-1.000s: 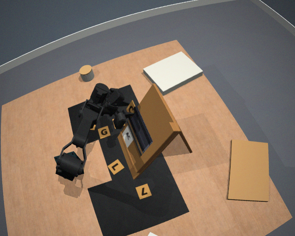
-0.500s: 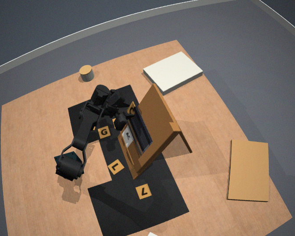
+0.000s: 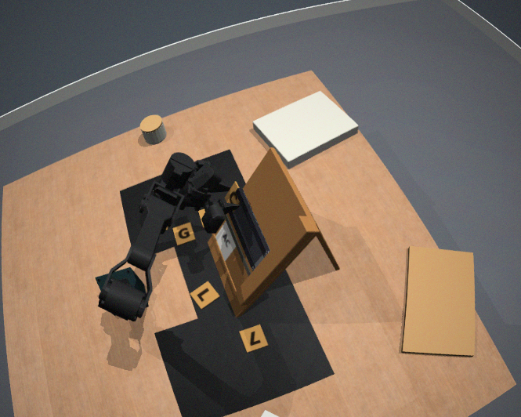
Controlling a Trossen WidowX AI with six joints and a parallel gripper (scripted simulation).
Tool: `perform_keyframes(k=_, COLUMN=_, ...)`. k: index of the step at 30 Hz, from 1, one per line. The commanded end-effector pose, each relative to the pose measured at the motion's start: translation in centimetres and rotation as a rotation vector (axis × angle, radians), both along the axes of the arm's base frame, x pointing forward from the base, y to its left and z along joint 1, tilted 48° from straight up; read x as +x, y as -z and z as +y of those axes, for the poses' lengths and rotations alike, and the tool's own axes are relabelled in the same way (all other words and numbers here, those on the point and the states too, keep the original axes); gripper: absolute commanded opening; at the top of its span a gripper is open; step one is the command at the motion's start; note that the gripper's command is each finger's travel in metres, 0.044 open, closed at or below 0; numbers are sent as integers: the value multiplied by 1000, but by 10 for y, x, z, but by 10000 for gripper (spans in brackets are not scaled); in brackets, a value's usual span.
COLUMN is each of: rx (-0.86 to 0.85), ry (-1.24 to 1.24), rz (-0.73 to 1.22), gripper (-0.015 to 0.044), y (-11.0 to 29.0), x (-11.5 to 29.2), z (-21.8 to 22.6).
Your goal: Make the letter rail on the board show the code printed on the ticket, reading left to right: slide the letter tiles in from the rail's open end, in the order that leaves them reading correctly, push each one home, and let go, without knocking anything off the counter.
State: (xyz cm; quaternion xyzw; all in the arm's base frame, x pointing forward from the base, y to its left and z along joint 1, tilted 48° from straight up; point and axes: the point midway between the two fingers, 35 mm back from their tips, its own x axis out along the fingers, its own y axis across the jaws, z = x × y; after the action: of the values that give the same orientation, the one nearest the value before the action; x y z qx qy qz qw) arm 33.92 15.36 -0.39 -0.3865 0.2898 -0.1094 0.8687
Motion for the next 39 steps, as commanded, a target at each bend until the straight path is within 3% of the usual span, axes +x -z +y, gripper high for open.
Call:
perform_keyframes(k=1, rx=5, ry=-4, rz=-1, gripper=0, y=-3, x=0, z=-1)
perform_keyframes(k=39, rx=4, ry=-4, rz=0, gripper=0, y=-14, x=1, z=-13)
